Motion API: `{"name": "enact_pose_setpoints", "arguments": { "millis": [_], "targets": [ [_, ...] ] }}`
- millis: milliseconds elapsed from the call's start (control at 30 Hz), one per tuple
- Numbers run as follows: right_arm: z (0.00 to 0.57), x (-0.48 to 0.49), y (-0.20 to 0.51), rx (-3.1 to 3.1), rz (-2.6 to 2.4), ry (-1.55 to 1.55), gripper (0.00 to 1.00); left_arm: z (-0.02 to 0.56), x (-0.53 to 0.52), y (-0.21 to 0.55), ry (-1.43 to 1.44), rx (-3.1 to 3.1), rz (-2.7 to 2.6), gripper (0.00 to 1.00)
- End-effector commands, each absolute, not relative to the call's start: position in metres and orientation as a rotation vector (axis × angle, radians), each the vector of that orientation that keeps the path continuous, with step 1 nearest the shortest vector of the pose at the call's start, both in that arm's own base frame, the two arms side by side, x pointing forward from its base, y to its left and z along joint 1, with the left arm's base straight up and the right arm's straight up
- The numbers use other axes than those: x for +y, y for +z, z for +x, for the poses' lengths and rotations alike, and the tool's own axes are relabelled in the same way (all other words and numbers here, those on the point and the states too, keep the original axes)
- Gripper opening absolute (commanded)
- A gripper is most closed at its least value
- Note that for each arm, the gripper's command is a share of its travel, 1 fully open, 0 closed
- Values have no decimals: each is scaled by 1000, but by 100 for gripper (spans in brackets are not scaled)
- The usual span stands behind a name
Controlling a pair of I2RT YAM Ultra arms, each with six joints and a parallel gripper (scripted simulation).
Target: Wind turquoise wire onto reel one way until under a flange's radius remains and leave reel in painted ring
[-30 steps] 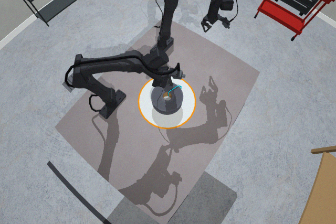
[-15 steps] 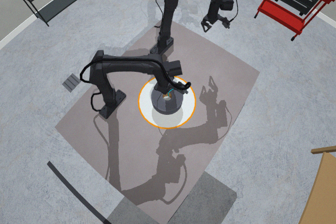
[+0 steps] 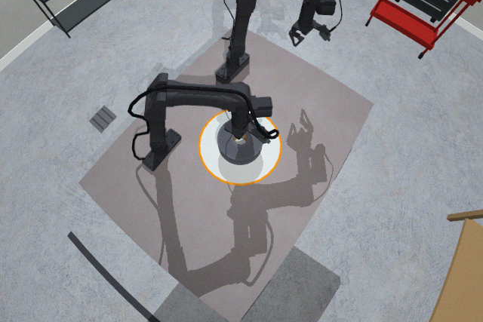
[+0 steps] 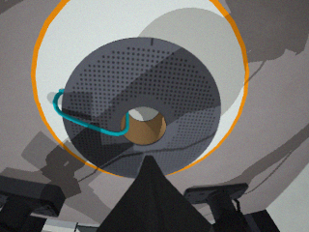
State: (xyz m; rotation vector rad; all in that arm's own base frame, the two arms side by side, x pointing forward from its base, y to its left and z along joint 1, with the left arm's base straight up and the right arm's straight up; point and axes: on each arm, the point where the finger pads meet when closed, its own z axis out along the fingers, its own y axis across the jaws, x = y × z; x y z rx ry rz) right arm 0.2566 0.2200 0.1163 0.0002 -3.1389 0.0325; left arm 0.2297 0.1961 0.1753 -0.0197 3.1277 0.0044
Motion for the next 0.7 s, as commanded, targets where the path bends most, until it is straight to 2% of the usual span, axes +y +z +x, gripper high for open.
{"name": "enact_pose_setpoints", "arguments": {
  "millis": [0,667],
  "targets": [
    [263,225,132,-3145,-29,-2,0,235,197,193,72,3084,-12,100],
    [269,227,134,-3141,-32,0,0,235,197,193,72,3084,-12,100]
  ]
}}
